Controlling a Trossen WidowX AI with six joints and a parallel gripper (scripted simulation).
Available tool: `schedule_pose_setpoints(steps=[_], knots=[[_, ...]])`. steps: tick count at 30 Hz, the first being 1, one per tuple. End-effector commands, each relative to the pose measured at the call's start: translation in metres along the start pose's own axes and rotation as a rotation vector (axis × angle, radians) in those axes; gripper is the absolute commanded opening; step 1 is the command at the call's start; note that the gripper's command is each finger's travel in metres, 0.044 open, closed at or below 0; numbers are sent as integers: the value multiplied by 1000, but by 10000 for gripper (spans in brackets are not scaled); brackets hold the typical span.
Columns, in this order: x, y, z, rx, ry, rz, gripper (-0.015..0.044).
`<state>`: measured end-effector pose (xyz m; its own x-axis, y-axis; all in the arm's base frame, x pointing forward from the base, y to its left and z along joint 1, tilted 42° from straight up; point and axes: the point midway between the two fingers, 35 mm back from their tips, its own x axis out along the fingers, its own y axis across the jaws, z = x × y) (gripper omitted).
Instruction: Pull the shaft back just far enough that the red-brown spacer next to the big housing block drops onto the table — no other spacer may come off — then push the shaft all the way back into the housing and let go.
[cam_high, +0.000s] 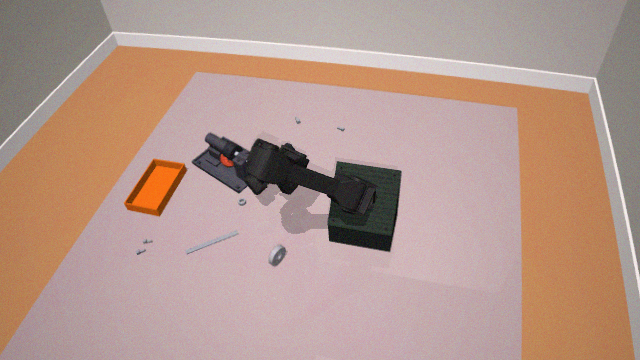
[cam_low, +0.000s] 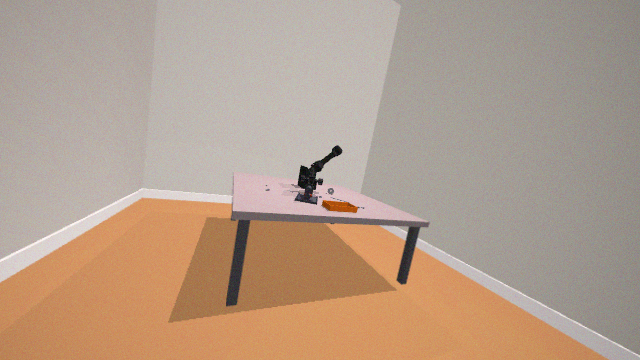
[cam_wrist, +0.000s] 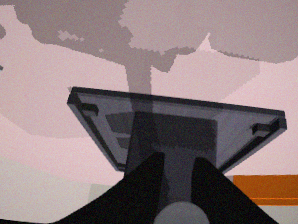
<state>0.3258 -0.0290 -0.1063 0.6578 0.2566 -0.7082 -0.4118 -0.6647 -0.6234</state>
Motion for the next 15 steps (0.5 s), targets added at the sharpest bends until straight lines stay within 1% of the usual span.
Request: schedule_pose_setpoints(steps=[1,15], knots=[[0,-1,-3,-6,12,0,0],[0,-1,-2,-6,12,0,0]])
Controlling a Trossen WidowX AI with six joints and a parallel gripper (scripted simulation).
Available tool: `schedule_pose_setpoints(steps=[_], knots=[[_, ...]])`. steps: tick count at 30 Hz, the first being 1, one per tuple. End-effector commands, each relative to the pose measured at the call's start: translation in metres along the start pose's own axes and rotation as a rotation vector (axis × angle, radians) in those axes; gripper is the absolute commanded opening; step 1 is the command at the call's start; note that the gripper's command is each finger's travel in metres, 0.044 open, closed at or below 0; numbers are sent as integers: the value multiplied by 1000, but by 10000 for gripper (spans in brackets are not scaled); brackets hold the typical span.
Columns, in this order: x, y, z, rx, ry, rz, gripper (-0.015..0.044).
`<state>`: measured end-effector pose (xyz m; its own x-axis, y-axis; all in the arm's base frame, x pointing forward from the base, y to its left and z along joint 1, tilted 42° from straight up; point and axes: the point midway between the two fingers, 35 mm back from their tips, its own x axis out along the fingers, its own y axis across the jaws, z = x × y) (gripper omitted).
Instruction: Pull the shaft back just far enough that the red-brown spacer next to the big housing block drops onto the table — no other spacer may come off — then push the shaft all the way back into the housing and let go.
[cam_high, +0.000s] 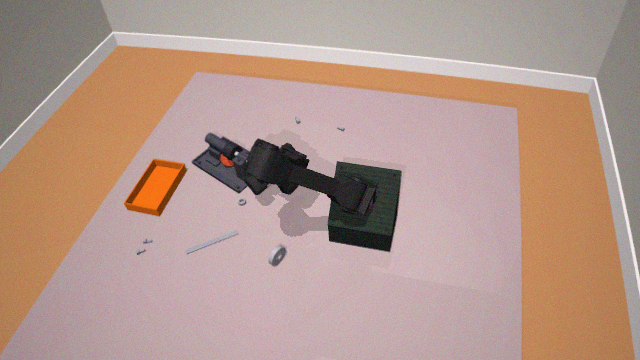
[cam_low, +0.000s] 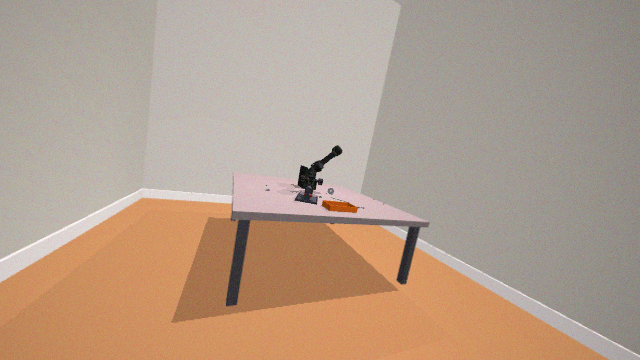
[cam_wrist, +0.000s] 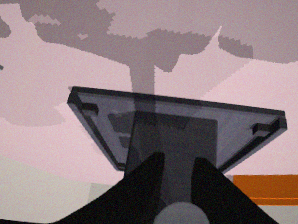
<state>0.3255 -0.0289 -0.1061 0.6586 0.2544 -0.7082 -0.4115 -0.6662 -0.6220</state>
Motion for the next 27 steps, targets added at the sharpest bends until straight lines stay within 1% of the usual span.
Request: schedule_pose_setpoints(steps=[1,27], knots=[[0,-1,-2,-5,9,-1,0],[1,-1,-4,-5,10,-1,0]])
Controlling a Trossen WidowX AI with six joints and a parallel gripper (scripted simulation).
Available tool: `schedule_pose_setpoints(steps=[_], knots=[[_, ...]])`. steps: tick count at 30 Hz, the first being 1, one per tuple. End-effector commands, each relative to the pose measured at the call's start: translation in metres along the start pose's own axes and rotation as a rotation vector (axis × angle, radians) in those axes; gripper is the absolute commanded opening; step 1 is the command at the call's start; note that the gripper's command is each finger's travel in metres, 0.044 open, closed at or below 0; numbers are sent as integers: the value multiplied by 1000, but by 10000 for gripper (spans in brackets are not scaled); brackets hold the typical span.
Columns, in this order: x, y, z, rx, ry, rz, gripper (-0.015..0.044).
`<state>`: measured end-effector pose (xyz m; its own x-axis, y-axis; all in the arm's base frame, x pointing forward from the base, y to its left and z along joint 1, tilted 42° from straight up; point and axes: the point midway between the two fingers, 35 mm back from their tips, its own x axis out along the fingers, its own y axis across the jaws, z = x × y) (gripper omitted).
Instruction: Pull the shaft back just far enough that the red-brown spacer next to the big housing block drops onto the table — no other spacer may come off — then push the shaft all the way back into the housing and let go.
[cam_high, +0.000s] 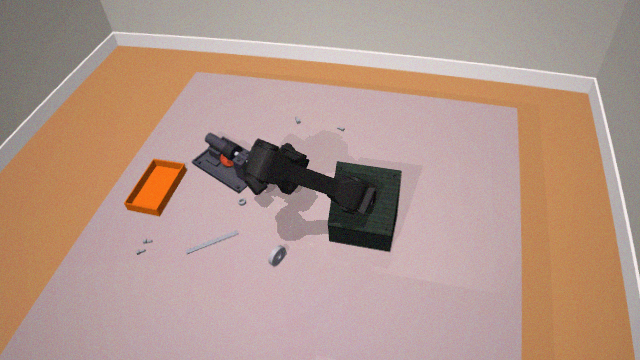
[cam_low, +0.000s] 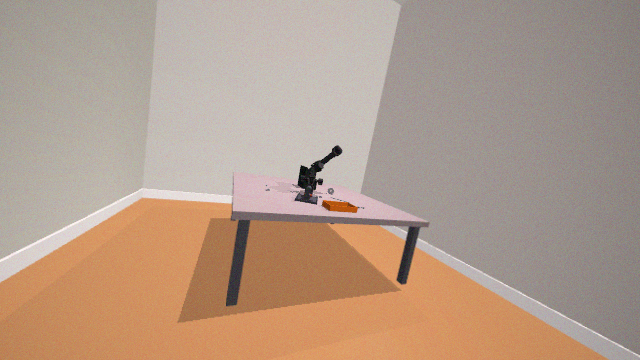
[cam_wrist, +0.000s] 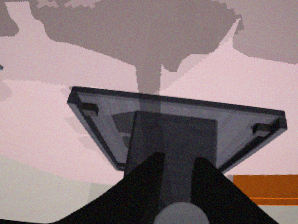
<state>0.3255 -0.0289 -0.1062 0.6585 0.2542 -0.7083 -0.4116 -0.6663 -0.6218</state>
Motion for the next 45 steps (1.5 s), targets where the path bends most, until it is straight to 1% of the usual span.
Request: schedule_pose_setpoints(steps=[1,36,37,45], knots=[[1,-1,-4,-5,10,-1,0],[3,-1,-6,-5,10,-1,0],[1,0,0,2,-4,1,0],[3,-1,-6,-5,10,-1,0]])
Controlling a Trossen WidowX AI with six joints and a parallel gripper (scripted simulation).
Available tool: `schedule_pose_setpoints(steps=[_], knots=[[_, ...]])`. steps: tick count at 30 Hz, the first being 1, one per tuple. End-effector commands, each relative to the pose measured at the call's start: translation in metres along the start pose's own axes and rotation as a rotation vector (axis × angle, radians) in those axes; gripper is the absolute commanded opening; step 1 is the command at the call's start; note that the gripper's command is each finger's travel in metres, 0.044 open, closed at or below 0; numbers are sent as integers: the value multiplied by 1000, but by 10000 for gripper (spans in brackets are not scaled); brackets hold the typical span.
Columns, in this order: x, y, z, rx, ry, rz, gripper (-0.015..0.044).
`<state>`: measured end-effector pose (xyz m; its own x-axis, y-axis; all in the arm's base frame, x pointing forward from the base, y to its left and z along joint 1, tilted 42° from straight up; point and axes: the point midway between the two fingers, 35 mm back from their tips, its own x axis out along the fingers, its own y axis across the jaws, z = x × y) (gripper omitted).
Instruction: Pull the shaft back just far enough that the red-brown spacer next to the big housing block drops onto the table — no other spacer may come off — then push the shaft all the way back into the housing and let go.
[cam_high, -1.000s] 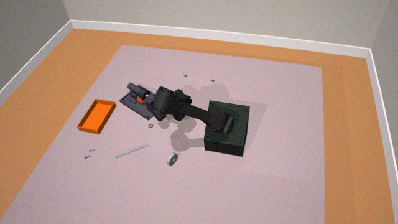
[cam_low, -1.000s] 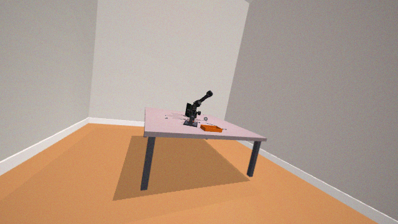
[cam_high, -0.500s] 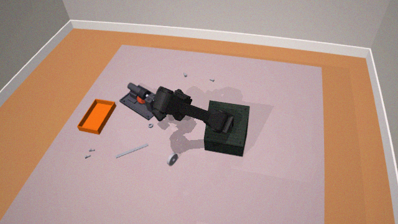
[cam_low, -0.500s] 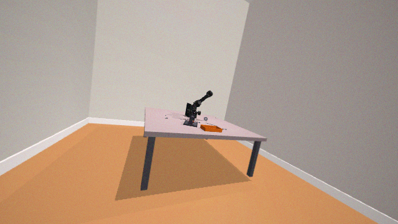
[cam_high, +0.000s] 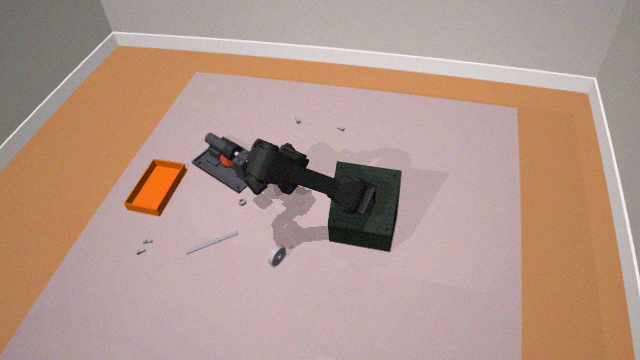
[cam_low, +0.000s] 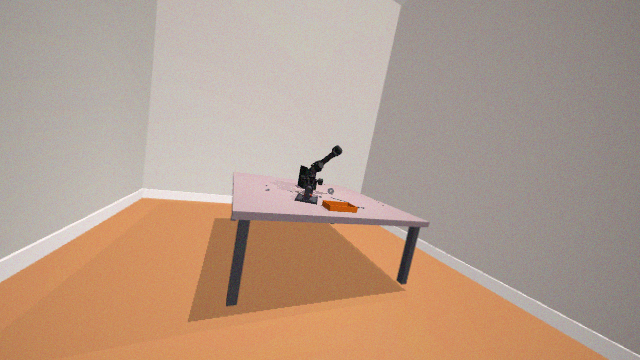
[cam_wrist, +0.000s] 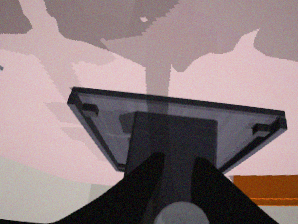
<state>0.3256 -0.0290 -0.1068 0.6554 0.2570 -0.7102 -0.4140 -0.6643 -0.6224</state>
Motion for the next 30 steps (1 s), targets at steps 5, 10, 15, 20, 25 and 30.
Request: schedule_pose_setpoints(steps=[5,10,15,20,25,30], knots=[[2,-2,-5,-8,14,-2,0],[2,-2,-5,-8,14,-2,0],[1,-2,-5,-8,14,-2,0],[1,-2,-4,-8,14,-2,0],[1,-1,-4,-8,14,-2,0],[1,-1,-4,-8,14,-2,0]])
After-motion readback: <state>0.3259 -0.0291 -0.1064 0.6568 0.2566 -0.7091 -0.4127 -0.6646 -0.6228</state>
